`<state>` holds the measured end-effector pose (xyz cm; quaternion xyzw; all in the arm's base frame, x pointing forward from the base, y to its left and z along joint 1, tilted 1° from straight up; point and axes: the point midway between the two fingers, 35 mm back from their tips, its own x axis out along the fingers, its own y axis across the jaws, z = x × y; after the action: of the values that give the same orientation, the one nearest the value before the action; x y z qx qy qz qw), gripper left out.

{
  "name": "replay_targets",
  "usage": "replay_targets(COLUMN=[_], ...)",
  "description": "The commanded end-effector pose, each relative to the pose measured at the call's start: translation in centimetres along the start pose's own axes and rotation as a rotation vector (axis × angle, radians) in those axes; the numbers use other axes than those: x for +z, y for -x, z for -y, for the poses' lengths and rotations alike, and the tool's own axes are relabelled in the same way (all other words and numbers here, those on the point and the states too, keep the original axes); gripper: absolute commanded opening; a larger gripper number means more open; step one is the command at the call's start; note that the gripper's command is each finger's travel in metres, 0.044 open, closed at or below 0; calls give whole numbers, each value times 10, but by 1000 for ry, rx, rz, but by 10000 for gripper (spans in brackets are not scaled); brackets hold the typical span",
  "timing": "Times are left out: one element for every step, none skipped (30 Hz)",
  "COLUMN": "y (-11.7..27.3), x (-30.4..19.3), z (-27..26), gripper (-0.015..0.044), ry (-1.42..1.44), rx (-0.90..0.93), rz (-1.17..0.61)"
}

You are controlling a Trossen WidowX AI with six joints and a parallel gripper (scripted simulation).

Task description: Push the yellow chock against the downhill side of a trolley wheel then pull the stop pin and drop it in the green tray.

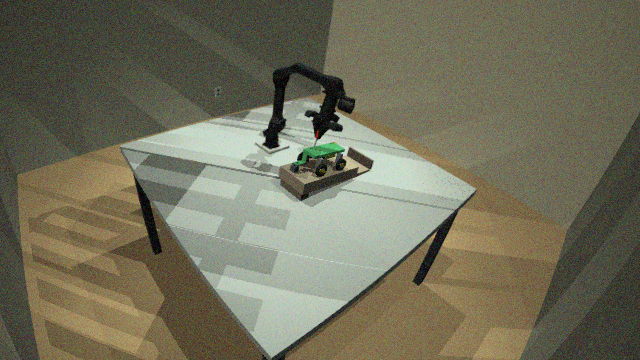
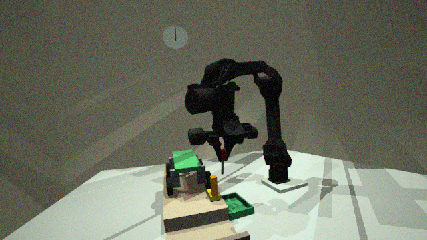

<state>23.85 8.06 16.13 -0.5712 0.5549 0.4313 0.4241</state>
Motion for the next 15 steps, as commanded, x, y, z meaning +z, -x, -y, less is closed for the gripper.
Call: replay_targets(y=[0,0,0,0,0,0,0,0,0,0,0,0,0,0,0], x=[18,20,21,21,21,21,21,21,21,21,20,20,20,20,20], z=[-2,-2,-2,-2,-2,-2,-2,-2,-2,-2,-2,-2,-2,-2,-3], gripper=[0,0,0,0,0,0,0,0,0,0,0,0,0,0,0], ry=[1,1,1,1,1,1,6,21,41,70,101,132,163,194,224], rx=[7,7,7,7,7,7,7,6,5,3,1,-2,-5,-8,-10], rz=[1,1,1,1,1,1,2,5,9,14,20,26,31,37,42])
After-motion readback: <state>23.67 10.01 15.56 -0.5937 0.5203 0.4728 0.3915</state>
